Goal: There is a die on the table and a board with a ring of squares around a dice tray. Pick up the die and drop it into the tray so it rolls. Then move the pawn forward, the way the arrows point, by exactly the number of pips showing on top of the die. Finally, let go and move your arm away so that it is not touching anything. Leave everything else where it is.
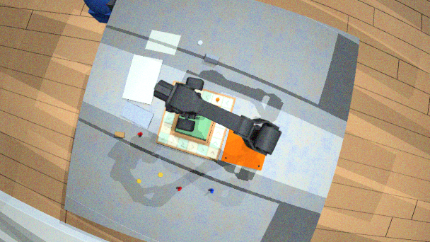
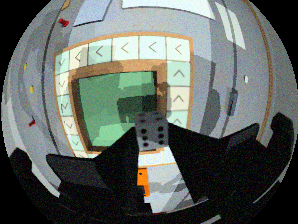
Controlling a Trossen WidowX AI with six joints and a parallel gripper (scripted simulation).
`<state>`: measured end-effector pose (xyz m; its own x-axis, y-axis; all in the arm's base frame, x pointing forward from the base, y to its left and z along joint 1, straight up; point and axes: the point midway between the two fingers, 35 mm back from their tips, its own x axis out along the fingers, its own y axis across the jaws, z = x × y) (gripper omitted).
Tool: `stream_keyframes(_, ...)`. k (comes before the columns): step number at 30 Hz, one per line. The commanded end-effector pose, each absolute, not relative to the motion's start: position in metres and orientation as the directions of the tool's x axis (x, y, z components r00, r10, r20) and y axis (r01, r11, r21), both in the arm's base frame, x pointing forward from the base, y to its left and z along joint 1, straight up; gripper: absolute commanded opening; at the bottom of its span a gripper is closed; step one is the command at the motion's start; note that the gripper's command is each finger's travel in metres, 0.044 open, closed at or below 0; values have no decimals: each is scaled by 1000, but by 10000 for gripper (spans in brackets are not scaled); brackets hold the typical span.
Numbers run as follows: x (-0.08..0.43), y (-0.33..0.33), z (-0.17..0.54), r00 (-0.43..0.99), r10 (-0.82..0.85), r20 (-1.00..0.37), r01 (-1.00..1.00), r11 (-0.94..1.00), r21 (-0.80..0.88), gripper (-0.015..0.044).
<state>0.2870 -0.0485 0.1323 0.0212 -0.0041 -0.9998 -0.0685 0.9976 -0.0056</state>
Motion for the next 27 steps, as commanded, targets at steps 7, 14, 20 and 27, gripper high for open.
stream_keyframes(7,275,-2,122,28,3,-1000,-24,1000,2,0)
stream_keyframes(14,273,4,119,111,7,-994,-17,1000,5,0)
stream_keyframes(20,276,3,116,310,13,-951,-17,1000,8,0)
stream_keyframes(27,279,3,114,525,14,-851,-17,1000,6,0)
